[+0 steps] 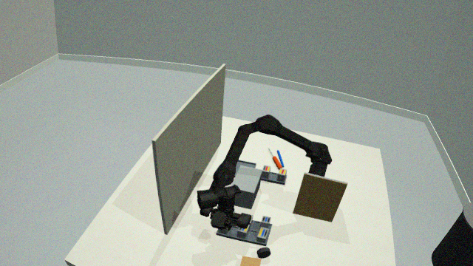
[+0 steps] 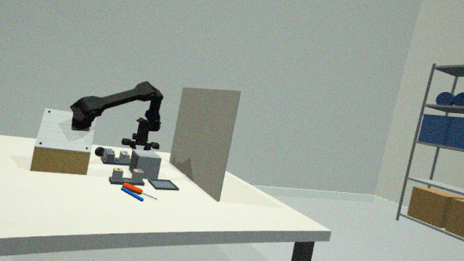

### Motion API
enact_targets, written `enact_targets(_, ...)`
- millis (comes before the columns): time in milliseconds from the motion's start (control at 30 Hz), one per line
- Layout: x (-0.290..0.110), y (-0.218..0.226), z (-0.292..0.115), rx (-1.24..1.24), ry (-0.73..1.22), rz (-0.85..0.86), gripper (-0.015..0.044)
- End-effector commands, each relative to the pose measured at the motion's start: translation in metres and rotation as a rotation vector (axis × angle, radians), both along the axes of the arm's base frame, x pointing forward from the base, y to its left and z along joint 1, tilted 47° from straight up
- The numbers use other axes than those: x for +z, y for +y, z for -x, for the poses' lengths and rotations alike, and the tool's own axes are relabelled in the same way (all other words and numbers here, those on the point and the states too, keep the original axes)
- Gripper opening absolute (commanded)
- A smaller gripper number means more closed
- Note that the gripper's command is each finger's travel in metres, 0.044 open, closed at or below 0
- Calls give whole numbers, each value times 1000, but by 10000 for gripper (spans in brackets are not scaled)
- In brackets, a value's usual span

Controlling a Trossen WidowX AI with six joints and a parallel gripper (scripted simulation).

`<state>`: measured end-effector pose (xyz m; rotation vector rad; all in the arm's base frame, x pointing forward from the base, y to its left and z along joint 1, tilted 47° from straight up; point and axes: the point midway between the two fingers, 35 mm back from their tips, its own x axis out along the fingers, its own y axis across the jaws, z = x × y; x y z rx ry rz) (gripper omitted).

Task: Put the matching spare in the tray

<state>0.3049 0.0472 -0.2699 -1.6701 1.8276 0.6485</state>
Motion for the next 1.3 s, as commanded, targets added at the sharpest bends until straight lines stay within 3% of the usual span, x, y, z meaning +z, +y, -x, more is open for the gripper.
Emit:
enact_targets(0, 0, 0, 0, 0, 0, 0, 63)
enact_targets(100, 0, 0, 0, 0, 0, 0, 0)
enact_targets(367, 1, 1, 0, 0, 0, 0, 0)
enact_targets(633, 50, 54, -5, 5, 1, -4, 0)
enact_targets(967, 56, 60, -7, 12, -1, -5, 0)
enact_targets(1267, 100, 111, -6, 6, 2, -8, 0)
